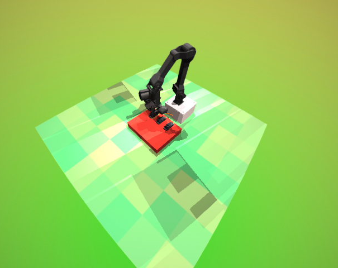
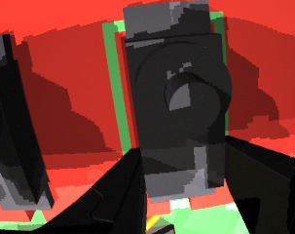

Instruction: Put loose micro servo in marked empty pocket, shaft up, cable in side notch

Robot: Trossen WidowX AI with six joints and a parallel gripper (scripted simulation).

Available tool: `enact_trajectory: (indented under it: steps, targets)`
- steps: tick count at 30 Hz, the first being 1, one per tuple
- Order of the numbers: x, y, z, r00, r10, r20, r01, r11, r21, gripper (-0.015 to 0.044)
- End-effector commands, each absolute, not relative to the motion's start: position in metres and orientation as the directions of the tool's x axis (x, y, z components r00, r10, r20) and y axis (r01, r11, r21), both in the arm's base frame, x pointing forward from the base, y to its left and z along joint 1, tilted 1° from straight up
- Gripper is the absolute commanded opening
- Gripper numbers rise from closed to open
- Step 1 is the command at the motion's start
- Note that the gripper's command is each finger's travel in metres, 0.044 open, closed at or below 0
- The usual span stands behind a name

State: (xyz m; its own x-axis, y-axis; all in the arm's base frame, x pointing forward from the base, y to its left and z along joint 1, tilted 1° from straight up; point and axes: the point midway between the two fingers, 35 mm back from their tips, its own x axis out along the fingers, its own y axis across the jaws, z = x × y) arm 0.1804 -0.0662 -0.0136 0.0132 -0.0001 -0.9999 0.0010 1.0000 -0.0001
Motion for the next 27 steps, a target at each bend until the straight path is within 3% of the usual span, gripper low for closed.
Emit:
enact_trajectory:
  steps: [1, 8, 25, 27]
  targets:
    - [0.180, -0.066, -0.017, 0.014, 0.002, -1.000, 0.002, 1.000, 0.002, 0.0000]
    - [0.180, -0.066, -0.015, 0.014, 0.002, -1.000, 0.002, 1.000, 0.002, 0.0184]
    - [0.175, -0.065, 0.020, 0.014, 0.002, -1.000, 0.002, 1.000, 0.002, 0.0187]
    - [0.179, -0.066, 0.020, 0.010, 0.002, -1.000, 0.006, 1.000, 0.002, 0.0240]
